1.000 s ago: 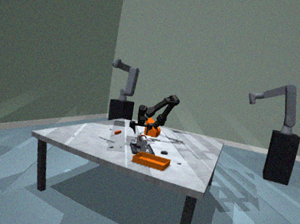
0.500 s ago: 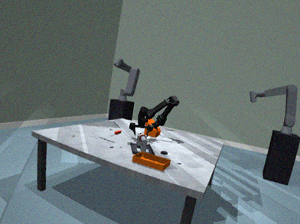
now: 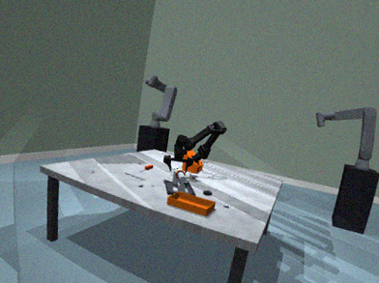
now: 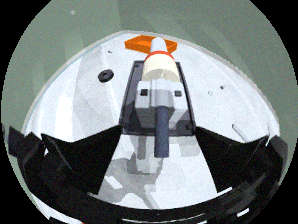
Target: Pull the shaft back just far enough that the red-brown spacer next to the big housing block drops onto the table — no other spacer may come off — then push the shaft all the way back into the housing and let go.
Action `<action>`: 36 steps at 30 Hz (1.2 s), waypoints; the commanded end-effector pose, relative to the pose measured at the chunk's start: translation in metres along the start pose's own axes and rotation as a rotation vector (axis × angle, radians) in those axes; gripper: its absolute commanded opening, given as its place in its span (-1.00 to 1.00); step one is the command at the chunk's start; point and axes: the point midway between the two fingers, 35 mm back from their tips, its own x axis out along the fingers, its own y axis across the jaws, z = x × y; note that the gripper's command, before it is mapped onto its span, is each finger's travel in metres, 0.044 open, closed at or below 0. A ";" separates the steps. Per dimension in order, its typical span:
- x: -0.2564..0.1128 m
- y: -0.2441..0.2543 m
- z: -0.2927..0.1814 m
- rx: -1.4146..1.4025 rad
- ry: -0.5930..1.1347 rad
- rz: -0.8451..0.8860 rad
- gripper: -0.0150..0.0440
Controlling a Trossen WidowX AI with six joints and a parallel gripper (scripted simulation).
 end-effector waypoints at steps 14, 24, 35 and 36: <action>0.002 0.000 -0.001 0.004 0.001 -0.004 1.00; 0.017 0.000 -0.001 0.004 0.000 -0.003 1.00; 0.018 0.000 -0.001 0.004 0.000 -0.003 1.00; 0.018 0.000 -0.001 0.004 0.000 -0.003 1.00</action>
